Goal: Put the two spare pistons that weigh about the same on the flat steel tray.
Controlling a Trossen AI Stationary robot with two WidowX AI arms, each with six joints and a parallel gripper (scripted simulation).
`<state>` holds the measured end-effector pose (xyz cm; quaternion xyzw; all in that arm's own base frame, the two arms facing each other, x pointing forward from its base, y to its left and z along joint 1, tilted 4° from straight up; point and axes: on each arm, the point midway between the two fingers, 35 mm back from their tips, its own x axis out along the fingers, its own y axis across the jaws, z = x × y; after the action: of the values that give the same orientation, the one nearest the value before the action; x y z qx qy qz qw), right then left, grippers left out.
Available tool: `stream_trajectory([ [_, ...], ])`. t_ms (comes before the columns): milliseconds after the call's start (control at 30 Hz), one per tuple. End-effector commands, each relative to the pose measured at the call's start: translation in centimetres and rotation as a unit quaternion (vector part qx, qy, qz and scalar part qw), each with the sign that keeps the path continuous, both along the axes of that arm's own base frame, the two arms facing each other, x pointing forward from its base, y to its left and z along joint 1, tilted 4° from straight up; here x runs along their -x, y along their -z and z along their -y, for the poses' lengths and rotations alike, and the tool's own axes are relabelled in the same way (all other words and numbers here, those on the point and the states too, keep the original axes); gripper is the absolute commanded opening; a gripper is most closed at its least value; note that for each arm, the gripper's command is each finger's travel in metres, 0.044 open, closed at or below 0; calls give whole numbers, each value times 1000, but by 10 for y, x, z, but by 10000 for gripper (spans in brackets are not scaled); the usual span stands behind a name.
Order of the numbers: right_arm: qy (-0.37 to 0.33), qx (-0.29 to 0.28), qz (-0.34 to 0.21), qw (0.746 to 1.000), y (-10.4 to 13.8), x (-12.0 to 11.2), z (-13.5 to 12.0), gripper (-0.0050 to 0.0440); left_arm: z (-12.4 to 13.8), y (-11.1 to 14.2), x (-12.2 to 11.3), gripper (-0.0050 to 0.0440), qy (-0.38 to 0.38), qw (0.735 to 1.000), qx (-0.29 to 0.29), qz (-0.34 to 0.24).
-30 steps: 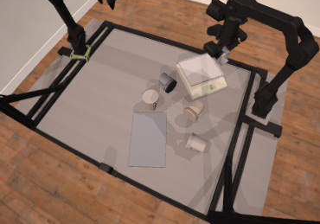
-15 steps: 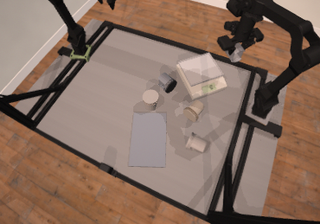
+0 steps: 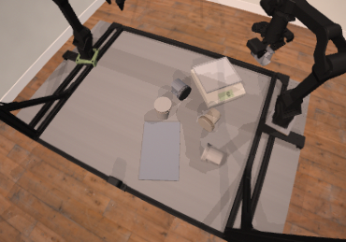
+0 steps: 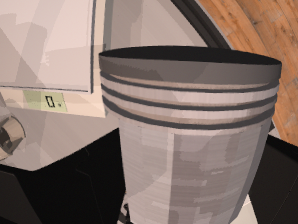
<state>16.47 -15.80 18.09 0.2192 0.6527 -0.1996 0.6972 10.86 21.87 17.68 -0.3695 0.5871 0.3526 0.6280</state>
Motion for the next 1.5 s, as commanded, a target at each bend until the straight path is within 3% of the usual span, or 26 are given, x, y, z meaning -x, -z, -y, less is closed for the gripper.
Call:
stream_trajectory([
  [0,-51,-3,5,999,-2,1,0,158,0,0,0,440,1,1000,1,1],
  [500,-222,-13,9,975,-2,1,0,158,0,0,0,440,1,1000,1,1],
  [833,-324,-19,11,946,-2,1,0,158,0,0,0,440,1,1000,1,1],
  [1133,-435,-25,13,900,-2,1,0,158,0,0,0,440,1,1000,1,1],
  [1467,-443,-26,14,896,10,0,0,158,0,0,0,440,1,1000,1,1],
])
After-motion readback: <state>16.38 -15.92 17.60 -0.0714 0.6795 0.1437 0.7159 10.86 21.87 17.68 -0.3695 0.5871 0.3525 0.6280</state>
